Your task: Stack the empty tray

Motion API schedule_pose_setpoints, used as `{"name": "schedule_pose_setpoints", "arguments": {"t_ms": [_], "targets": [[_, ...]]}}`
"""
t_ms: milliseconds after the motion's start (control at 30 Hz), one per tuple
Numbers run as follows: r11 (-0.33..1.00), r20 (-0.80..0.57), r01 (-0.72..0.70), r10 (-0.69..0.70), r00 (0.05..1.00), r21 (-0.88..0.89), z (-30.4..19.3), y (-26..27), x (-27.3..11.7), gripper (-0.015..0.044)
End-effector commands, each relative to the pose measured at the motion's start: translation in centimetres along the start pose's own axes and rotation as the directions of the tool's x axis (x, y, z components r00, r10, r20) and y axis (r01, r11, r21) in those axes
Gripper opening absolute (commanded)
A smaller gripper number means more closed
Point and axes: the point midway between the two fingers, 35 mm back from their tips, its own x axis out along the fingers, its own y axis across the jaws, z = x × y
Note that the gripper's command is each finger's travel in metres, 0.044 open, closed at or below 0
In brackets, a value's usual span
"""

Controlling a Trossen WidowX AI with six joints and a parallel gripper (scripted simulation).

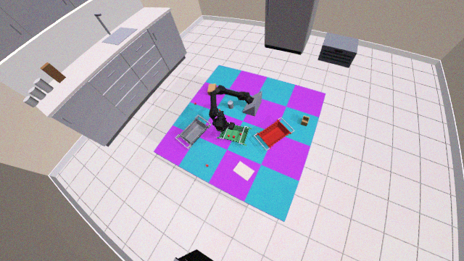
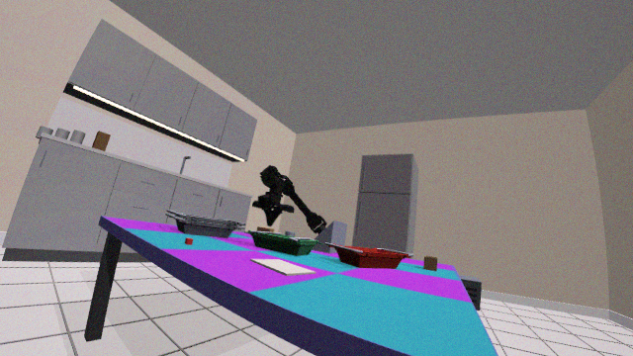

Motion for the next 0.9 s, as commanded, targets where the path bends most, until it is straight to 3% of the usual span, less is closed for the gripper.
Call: {"name": "schedule_pose_setpoints", "arguments": {"t_ms": [0, 233, 267, 433, 867], "targets": [[1.000, 0.000, 0.000, 0.000, 1.000, 0.000, 0.0, 0.0, 0.0, 0.0105], [1.000, 0.000, -0.002, 0.002, 1.000, 0.000, 0.1, 0.0, -2.6, 0.0289], [1.000, -0.009, 0.002, -0.002, 1.000, -0.007, -0.1, 0.1, -0.8, 0.0315], [0.997, 0.006, -0.027, 0.027, 1.000, 0.068, 0.4, 5.0, -1.5, 0.0440], [0.927, 0.009, -0.075, 0.077, 0.997, 0.367, -4.0, 24.3, -3.2, 0.0440]]}}
